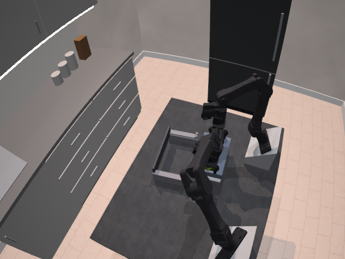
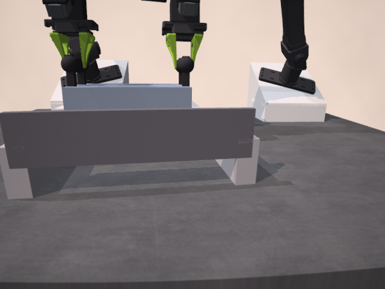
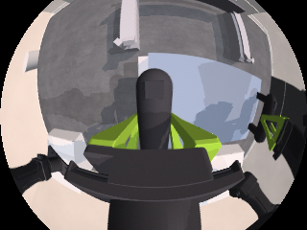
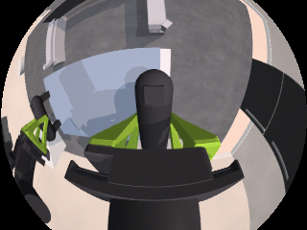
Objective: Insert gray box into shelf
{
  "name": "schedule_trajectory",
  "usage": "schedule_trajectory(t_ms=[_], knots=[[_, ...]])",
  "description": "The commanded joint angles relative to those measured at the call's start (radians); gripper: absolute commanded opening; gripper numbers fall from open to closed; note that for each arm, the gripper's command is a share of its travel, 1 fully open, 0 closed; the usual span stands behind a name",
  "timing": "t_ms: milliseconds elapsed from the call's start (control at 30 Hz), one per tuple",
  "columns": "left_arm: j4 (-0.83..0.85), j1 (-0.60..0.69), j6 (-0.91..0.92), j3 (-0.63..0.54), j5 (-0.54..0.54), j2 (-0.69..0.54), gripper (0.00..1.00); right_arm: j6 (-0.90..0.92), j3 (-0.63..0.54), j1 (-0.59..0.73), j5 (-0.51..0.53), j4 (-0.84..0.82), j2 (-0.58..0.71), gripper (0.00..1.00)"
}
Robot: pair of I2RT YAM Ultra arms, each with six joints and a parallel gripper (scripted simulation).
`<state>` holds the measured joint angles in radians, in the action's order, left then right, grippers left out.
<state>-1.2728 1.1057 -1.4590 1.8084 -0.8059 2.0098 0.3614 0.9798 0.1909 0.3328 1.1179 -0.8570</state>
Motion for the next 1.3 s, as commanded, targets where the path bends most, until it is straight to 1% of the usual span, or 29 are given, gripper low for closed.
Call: schedule_trajectory(t_ms=[0,733,767,900,933,967,1000,1033,1067,1100,1267], knots=[[0.033,0.054,0.006,0.037,-0.030,-0.055,0.16,-0.005,0.047,0.026,-0.019,-0.034,0.038,0.16],[0.032,0.051,0.006,0.030,-0.031,-0.046,0.16,-0.005,0.037,0.023,-0.018,-0.035,0.029,0.16],[-0.021,0.054,-0.005,0.068,-0.041,-0.060,0.16,-0.006,0.070,0.024,0.007,0.004,0.055,0.16],[-0.026,0.052,0.005,0.065,-0.043,-0.052,0.16,-0.007,0.064,0.025,0.010,-0.006,0.046,0.16],[-0.025,0.053,0.005,0.066,-0.043,-0.055,0.16,-0.009,0.064,0.025,0.011,-0.010,0.047,0.16],[-0.026,0.054,0.007,0.065,-0.043,-0.056,0.16,-0.018,0.060,0.020,-0.015,-0.020,0.045,0.16],[-0.025,0.054,0.007,0.069,-0.043,-0.057,0.16,-0.014,0.064,0.025,0.007,-0.018,0.053,0.16],[-0.026,0.055,0.007,0.069,-0.043,-0.057,0.16,-0.015,0.063,0.024,0.006,-0.019,0.054,0.16],[0.033,0.054,0.006,0.059,-0.021,-0.059,0.16,-0.017,0.061,0.024,0.001,-0.020,0.055,0.16],[0.008,0.054,-0.003,0.064,-0.033,-0.058,0.16,-0.014,0.062,0.025,0.006,-0.016,0.049,0.16],[0.007,0.054,0.001,0.059,-0.034,-0.059,0.16,-0.010,0.060,0.027,0.002,-0.017,0.049,0.16]])
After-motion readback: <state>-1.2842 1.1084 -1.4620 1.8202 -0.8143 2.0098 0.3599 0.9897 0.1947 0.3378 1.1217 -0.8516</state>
